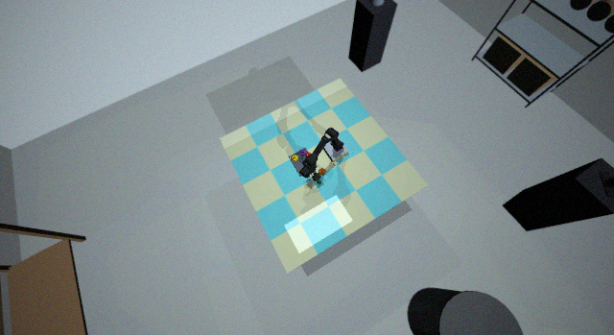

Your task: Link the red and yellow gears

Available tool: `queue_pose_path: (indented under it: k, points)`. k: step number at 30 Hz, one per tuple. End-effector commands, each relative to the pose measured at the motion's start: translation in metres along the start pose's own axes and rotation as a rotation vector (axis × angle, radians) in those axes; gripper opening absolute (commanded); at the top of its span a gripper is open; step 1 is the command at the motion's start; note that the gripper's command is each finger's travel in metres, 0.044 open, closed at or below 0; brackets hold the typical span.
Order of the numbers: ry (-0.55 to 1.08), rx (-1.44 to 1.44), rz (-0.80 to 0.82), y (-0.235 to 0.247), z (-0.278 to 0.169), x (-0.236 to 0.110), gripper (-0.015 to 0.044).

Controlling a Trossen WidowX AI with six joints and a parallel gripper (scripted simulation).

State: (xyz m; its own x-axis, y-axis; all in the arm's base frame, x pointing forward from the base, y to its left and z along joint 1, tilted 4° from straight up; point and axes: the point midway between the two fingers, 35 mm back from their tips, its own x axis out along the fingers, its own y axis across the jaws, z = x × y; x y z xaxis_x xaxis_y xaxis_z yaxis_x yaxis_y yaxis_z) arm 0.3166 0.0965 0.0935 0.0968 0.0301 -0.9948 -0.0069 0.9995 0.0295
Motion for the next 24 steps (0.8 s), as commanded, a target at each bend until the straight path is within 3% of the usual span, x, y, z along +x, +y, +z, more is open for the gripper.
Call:
queue_pose_path:
  k: [1,12,24]
  points:
    - [0.002,0.216,0.001,0.066,-0.019,-0.001,0.0440]
    - [0.002,0.229,0.002,0.070,-0.024,-0.001,0.0440]
    - [0.003,0.229,0.002,0.070,-0.024,0.023,0.0440]
